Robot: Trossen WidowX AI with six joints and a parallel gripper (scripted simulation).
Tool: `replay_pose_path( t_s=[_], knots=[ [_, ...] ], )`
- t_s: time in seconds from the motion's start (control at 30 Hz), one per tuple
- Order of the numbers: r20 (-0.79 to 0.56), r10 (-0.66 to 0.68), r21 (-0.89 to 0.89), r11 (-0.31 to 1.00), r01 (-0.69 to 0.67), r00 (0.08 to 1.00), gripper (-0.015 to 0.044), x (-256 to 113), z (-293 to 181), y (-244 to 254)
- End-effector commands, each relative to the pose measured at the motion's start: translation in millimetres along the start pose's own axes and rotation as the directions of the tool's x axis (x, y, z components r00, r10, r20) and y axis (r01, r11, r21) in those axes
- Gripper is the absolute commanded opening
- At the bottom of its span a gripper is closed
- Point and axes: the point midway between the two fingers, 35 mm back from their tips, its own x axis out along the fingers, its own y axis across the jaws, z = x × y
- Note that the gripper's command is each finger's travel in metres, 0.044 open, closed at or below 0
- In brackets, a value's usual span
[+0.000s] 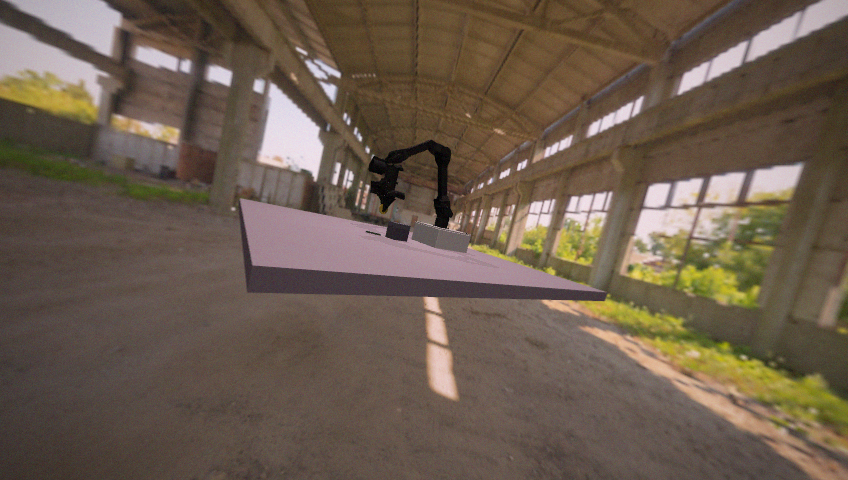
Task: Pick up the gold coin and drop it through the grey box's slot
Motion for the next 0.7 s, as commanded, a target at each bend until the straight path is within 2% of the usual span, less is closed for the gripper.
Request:
replay_pose_path(
  t_s=[0.0, 0.67],
  knots=[
    [-0.007, 0.0, 0.002, 1.0, 0.0, 1.0, 0.0, 1.4, -8.2, 8.8],
    [-0.01, 0.003, 0.002, 1.0, -0.003, 1.0, 0.0, 1.9, -43.3, 46.4]
  ],
)
